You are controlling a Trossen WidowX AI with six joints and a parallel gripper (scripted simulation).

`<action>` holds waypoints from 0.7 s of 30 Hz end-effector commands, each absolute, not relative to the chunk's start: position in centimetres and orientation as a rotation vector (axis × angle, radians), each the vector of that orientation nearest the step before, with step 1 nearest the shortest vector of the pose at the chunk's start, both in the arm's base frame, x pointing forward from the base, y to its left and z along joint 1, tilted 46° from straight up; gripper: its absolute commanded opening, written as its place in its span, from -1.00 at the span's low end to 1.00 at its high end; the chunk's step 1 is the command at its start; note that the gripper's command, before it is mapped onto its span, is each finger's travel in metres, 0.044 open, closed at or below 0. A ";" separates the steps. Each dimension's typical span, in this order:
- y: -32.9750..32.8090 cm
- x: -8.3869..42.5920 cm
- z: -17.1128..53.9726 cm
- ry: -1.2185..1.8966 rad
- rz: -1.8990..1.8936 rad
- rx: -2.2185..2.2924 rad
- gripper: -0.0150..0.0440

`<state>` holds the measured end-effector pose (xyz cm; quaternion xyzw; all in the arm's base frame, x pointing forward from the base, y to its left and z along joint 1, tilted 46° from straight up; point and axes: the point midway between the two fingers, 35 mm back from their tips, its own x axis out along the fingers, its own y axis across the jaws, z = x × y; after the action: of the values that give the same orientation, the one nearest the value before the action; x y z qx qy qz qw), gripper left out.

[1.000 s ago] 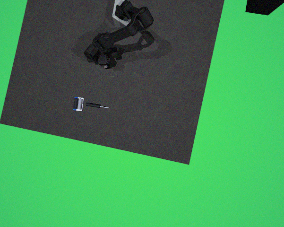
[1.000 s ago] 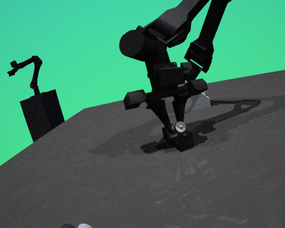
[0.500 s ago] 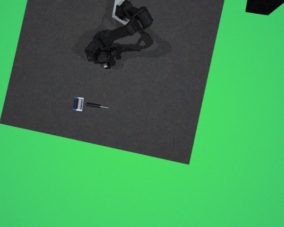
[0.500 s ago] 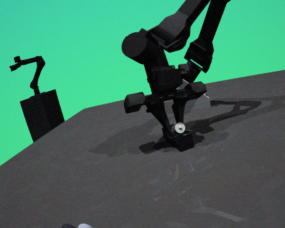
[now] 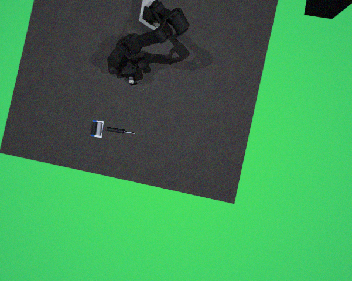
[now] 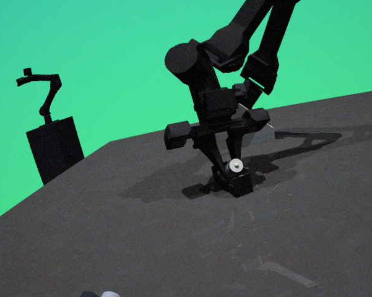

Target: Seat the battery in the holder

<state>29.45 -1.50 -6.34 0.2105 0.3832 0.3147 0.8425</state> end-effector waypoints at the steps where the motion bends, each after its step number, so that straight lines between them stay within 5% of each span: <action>1: -1.2 29.0 -6.3 0.799 0.661 0.461 -0.24; 21: -1.3 27.8 -7.0 0.798 0.642 0.455 -0.24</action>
<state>28.35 -1.40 -6.72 0.2140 0.3751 0.3055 0.8486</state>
